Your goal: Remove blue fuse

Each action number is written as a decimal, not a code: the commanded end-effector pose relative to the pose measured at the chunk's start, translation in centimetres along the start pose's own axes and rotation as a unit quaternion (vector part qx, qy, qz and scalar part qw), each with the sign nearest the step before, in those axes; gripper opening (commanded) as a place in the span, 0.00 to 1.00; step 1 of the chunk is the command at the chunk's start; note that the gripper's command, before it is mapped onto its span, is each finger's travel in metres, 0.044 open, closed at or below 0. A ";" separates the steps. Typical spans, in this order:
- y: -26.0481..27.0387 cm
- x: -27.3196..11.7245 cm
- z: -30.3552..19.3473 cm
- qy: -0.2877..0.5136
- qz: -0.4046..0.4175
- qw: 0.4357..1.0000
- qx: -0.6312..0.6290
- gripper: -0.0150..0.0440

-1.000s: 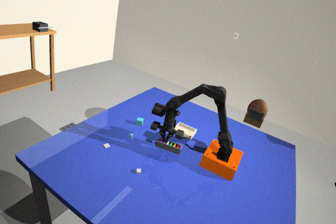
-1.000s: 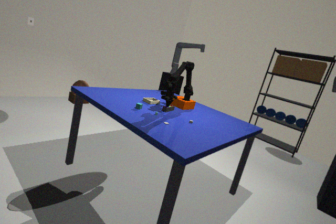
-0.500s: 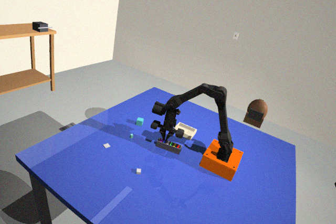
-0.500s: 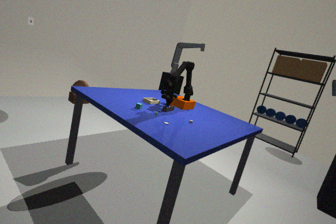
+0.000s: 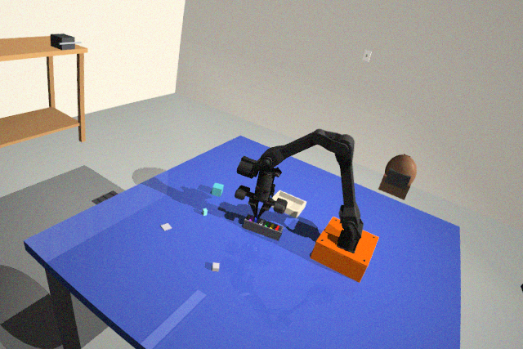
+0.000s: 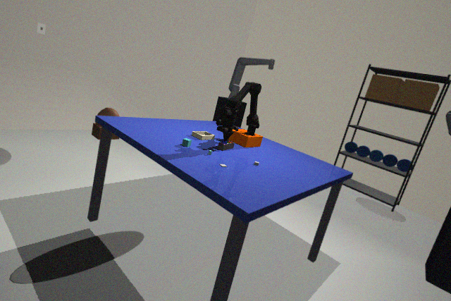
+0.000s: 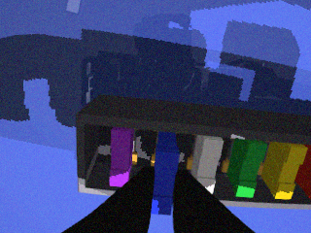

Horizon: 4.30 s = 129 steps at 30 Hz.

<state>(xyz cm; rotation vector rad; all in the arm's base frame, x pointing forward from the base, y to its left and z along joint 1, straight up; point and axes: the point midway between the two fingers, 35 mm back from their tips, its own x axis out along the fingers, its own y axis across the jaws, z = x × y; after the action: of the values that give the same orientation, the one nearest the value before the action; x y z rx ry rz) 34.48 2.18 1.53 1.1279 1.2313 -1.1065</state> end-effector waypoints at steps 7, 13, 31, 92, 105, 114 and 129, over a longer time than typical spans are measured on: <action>0.0 -0.6 -0.1 0.001 0.001 1.000 0.001 0.25; 0.0 -0.9 -0.1 0.002 0.001 1.000 0.001 0.25; 0.0 -1.8 -0.1 0.002 0.001 1.000 0.002 0.25; -6.0 -4.4 19.7 -0.007 -0.002 1.000 0.002 0.25; -7.6 -3.9 22.0 -0.008 -0.002 1.000 0.002 0.25; -7.6 -2.4 22.1 -0.008 -0.002 1.000 0.002 0.25; -7.7 -0.5 22.0 -0.008 -0.003 1.000 0.002 0.25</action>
<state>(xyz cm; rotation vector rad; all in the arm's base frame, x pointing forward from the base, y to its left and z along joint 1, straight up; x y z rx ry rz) 29.53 -20.74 2.71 1.1166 1.2067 -1.1231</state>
